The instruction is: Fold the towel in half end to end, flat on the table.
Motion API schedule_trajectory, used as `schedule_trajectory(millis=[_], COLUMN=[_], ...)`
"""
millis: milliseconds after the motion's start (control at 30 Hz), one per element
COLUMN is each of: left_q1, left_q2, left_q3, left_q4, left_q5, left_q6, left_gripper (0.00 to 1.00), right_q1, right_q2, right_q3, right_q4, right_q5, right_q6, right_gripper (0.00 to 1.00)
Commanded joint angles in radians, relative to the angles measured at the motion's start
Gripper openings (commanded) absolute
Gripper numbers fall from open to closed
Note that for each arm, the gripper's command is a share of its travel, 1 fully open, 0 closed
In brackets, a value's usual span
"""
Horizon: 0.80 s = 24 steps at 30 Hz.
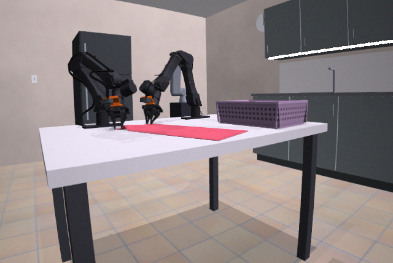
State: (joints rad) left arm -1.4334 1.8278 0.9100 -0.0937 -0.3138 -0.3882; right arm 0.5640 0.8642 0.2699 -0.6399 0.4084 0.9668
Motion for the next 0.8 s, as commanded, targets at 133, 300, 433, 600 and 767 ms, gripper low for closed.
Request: schedule_trajectory(millis=[133,300,433,600,767], left_q1=[0.023,0.032,0.039,0.039,0.010], left_q2=[0.013,-0.019,-0.030,-0.016,-0.034], left_q3=[-0.025,-0.027,-0.037,-0.038,-0.021], left_q4=[0.011,-0.004,0.037,0.012,0.002], left_q5=[0.015,0.019,0.028,0.026,0.008], left_q6=[0.022,0.030,0.033,0.033,0.011], left_gripper=[0.11,0.02,0.01,0.00,0.00], right_q1=[0.029,0.047,0.058,0.073,0.082], right_q2=[0.050,0.064,0.087,0.109,0.052], right_q3=[0.029,-0.001,0.036,0.043,0.027], right_q4=[0.006,0.036,0.052,0.033,0.000], right_q5=[0.020,0.035,0.036,0.050,0.036], right_q6=[0.034,0.049,0.060,0.079,0.084], right_gripper=[0.15,0.05,0.00,0.00,0.00])
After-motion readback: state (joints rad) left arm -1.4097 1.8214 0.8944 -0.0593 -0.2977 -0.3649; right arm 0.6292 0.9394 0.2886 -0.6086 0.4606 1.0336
